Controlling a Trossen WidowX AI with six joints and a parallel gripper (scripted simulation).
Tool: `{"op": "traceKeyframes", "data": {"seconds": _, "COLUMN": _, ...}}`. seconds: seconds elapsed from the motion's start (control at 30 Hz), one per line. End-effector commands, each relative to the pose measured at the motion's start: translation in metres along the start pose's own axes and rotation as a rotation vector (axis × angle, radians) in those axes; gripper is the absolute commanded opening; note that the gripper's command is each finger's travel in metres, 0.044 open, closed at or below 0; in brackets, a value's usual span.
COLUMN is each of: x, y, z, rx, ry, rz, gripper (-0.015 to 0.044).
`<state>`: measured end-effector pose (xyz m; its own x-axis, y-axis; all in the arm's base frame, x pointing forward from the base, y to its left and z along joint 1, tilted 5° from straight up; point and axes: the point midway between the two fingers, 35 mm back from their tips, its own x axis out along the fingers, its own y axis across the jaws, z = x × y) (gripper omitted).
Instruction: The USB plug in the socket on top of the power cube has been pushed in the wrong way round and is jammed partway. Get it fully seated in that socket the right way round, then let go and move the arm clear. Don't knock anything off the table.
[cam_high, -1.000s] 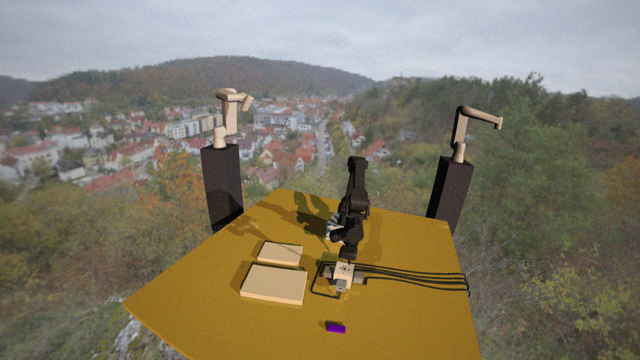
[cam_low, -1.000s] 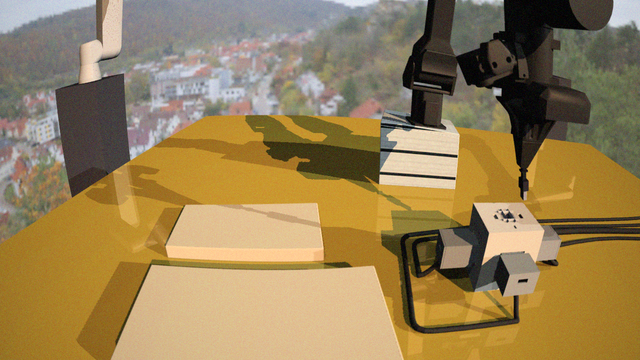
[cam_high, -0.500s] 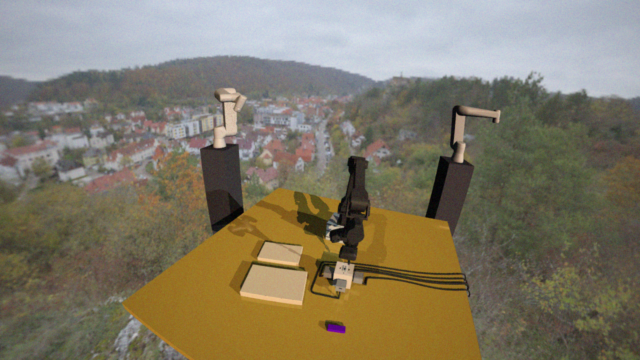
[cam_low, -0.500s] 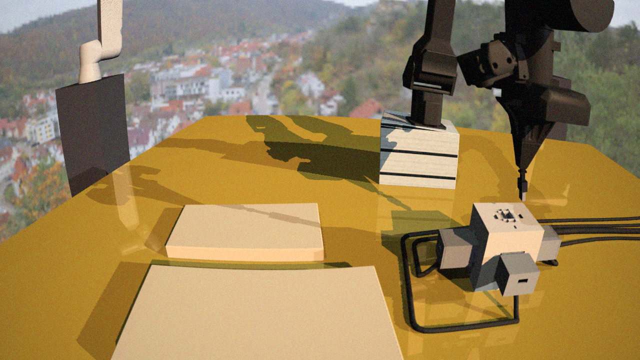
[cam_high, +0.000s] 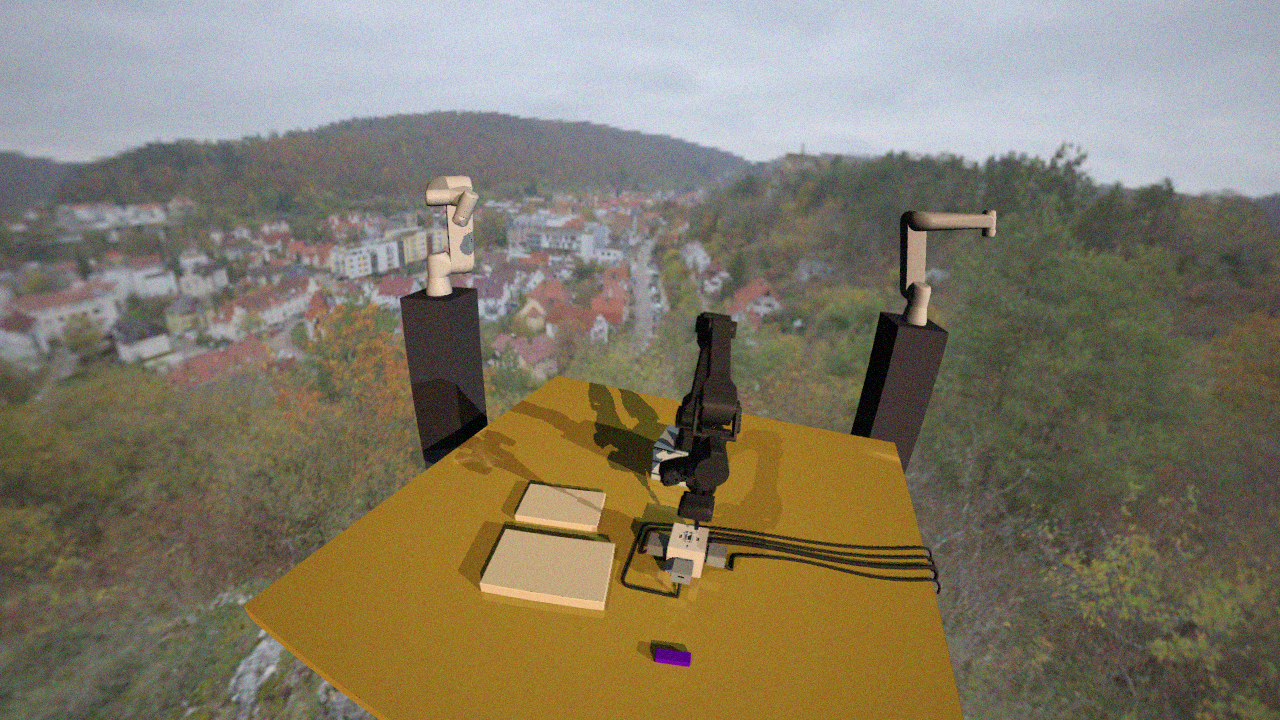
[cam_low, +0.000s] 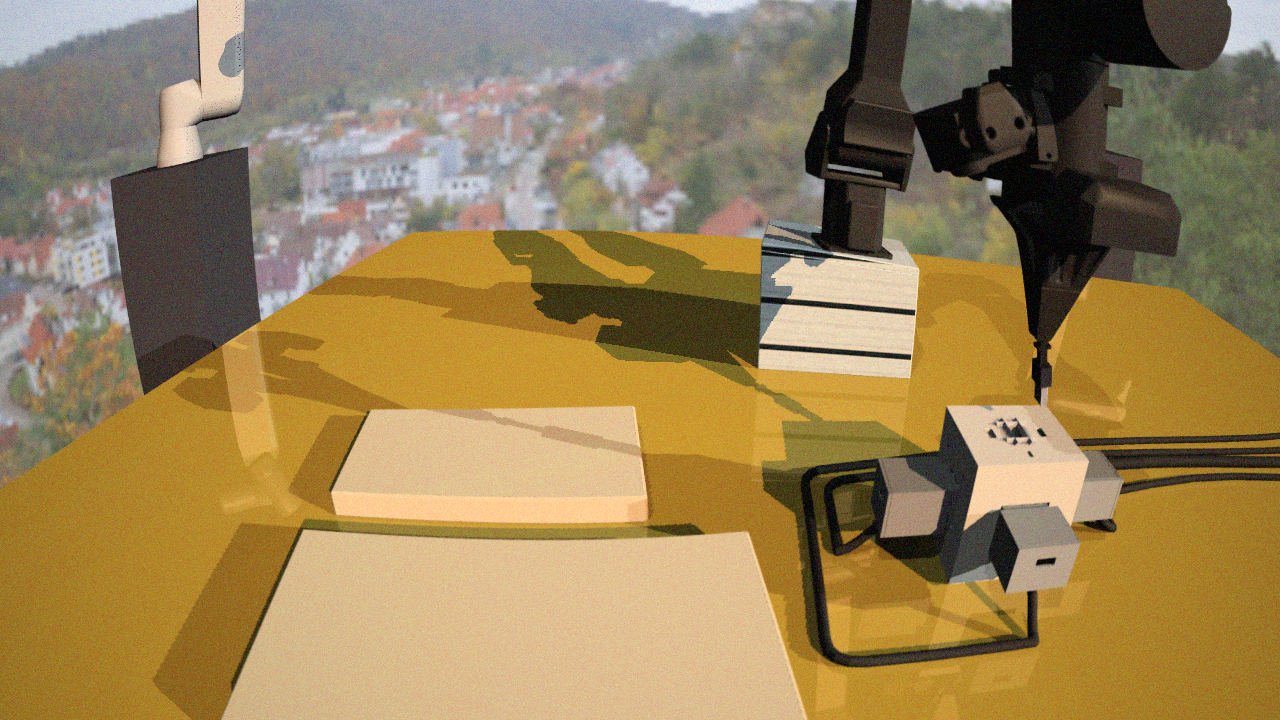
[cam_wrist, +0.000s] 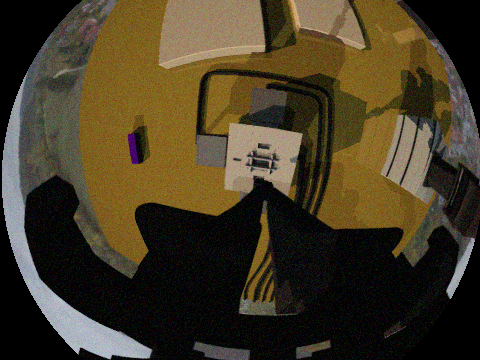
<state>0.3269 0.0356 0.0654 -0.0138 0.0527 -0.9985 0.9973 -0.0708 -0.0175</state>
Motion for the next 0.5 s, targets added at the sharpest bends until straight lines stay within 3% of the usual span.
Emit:
{"op": "traceKeyframes", "data": {"seconds": 0.0, "x": 0.0010, "y": 0.0005, "z": 0.0011, "rx": 0.005, "ry": -0.010, "rz": 0.002, "gripper": 0.0000}}
{"op": "traceKeyframes", "data": {"seconds": 0.47, "x": 0.0026, "y": 0.0007, "z": 0.0021, "rx": 0.004, "ry": -0.025, "rz": 0.002, "gripper": 0.0000}}
